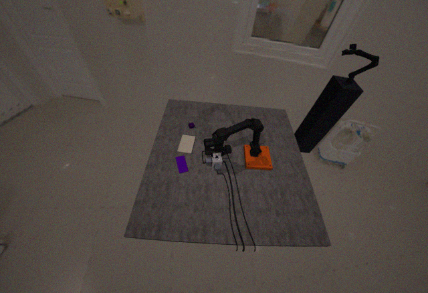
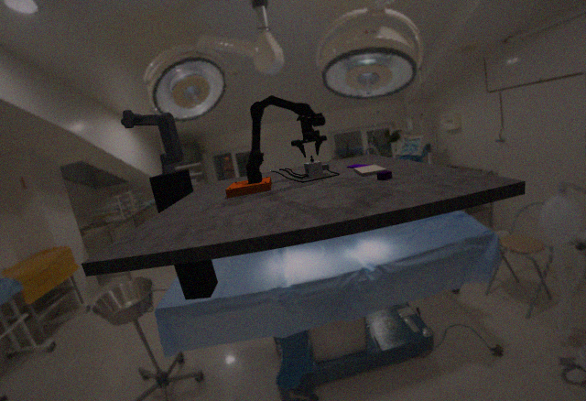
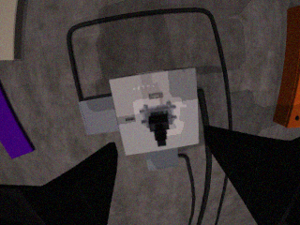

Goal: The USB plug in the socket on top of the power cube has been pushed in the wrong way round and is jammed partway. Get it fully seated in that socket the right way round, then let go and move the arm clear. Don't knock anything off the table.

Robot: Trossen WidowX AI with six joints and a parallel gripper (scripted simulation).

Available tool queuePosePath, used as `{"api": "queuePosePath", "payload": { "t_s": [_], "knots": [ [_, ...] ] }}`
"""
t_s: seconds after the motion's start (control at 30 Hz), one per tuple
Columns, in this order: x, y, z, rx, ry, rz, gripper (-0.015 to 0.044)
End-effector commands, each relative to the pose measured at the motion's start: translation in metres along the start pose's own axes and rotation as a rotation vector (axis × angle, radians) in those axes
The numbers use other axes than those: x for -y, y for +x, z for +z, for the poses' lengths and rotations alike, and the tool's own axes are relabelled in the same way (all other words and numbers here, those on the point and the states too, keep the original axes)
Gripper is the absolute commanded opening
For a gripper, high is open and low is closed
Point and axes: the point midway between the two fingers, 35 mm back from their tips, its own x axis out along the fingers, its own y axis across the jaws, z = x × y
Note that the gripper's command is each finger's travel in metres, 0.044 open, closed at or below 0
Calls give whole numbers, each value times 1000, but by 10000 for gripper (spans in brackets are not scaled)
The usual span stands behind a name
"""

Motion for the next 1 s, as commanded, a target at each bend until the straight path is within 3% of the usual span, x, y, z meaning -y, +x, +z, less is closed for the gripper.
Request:
{"api": "queuePosePath", "payload": {
  "t_s": [0.0,0.3,0.97],
  "knots": [
    [0,0,0,0,0,1,230],
    [0,0,0,0,0,1,0],
    [0,-1,0,0,0,-1,0]
  ]
}}
